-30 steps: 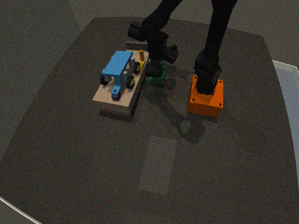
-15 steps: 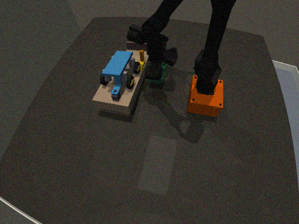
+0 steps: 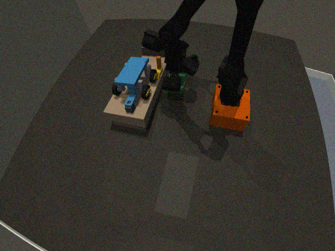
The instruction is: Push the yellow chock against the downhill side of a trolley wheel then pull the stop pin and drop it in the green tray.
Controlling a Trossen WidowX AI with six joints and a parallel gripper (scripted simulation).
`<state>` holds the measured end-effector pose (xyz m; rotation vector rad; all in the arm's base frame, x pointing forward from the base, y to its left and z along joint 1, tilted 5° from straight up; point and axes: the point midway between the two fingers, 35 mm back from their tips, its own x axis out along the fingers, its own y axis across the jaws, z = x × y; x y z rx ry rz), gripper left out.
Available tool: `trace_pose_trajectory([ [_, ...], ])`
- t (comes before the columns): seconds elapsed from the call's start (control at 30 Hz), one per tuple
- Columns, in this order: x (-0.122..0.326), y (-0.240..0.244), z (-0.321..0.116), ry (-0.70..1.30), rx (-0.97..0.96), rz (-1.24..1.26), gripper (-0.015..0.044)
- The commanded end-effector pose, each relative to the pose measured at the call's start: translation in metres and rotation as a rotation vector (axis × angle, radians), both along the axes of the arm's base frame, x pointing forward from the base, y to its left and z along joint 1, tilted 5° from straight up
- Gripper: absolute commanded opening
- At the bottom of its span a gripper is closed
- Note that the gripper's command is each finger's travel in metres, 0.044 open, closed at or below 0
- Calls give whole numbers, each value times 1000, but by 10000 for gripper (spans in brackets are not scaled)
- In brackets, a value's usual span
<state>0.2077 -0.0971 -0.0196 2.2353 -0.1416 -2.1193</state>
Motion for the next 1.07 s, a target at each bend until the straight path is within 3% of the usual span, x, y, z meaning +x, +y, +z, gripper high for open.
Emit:
trace_pose_trajectory([
  [0.0, 0, 0, 0, -1, 0, 0, 340],
  [0.43, -3, -1, 24, 1, -3, -4, 340],
  [0.57, -3, -1, 35, 1, -3, -4, 440],
  [1.03, -5, -5, 79, 1, -3, -4, 440],
])
